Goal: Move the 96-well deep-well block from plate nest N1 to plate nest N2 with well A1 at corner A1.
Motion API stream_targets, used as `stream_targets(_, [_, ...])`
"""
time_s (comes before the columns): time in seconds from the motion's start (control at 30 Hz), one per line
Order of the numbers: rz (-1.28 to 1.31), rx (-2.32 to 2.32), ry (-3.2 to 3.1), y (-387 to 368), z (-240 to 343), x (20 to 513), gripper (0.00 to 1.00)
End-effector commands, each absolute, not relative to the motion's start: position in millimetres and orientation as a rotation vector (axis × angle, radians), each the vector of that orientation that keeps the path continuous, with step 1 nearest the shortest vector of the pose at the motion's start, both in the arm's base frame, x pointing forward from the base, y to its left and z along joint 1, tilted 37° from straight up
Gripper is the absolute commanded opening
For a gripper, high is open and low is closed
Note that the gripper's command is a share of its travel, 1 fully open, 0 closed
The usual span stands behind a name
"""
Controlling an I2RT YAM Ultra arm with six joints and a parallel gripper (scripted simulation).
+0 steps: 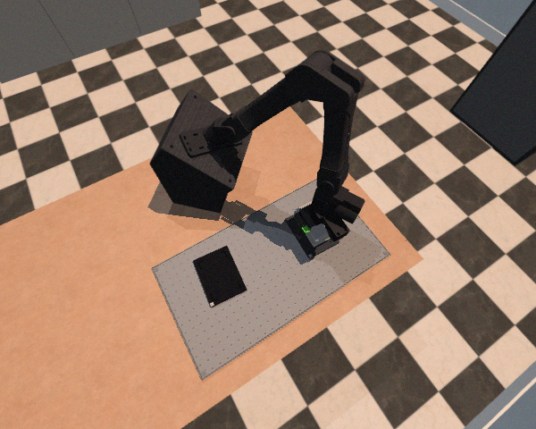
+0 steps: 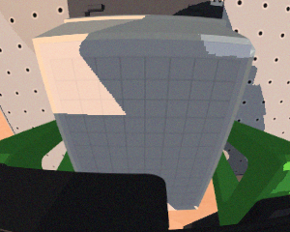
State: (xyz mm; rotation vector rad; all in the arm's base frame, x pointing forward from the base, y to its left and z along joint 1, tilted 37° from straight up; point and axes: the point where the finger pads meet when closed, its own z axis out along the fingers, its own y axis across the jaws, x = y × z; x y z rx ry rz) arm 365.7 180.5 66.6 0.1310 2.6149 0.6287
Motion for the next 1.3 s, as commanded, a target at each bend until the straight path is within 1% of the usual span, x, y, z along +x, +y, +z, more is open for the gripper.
stream_targets(0.0, [0.630,0.131,2.602,177.2,76.6,364.4,0.00])
stream_targets(0.77, [0.630,0.131,2.601,162.8,104.5,348.6,0.00])
stream_targets(1.27, [0.630,0.131,2.601,162.6,105.0,348.3,0.00])
